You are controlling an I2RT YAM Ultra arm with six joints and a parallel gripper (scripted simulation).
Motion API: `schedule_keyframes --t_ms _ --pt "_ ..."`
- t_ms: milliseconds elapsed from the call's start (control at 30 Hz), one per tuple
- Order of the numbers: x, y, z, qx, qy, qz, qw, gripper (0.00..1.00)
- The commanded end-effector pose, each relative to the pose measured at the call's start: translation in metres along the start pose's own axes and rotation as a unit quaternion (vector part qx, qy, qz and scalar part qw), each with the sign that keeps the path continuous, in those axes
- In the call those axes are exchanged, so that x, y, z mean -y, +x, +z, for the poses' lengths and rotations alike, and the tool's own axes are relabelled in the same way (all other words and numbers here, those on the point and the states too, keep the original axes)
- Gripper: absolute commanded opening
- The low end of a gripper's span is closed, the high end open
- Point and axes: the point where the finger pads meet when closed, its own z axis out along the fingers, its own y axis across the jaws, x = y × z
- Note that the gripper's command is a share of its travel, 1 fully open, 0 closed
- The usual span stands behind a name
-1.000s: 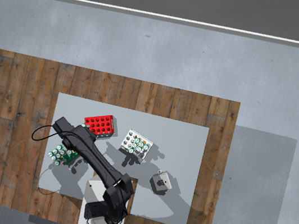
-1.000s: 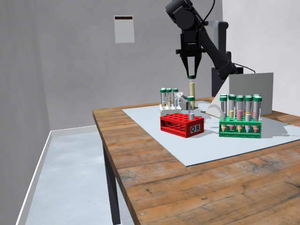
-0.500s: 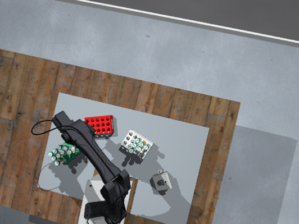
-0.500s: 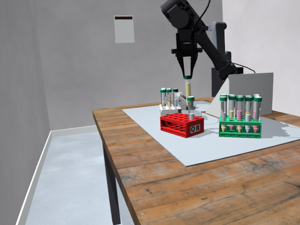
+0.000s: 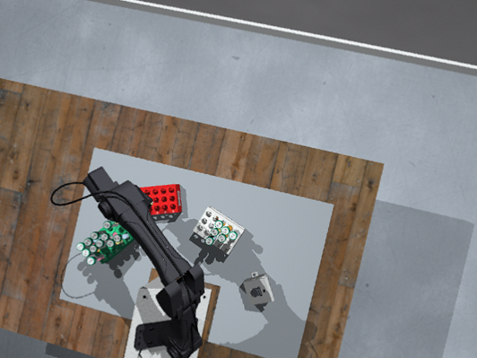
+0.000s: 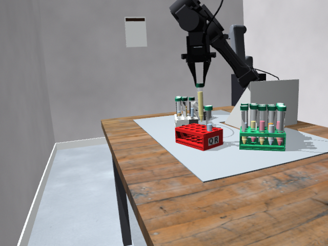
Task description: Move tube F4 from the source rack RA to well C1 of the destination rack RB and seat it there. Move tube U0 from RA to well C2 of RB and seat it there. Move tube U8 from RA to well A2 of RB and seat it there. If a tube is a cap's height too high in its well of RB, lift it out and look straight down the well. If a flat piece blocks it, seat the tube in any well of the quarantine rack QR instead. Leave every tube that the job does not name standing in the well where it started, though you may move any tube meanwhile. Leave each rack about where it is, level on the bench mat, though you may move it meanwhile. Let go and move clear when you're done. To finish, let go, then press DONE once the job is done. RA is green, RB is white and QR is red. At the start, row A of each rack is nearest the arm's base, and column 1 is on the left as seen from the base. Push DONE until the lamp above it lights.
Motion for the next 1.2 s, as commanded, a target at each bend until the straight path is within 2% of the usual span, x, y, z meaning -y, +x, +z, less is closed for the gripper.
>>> schedule_keyframes --t_ms 0,167,200,1033,1067,1167 --pt "0.0054 -0.007 -0.011 0.007 0.012 -0.008 1.0 0.0" --pt "0.0092 -0.0101 -0.0102 0.007 0.009 -0.006 1.0 0.0" --pt "0.0085 -0.0054 -0.011 0.006 0.006 -0.003 1.0 0.0" --pt "0.0085 -0.0054 -0.011 0.006 0.006 -0.003 1.0 0.0" --pt "0.0077 -0.0109 -0.0124 0.008 0.013 -0.009 1.0 0.0" --pt "0.0107 -0.0089 -0.0114 0.007 0.012 -0.007 1.0 0.0"
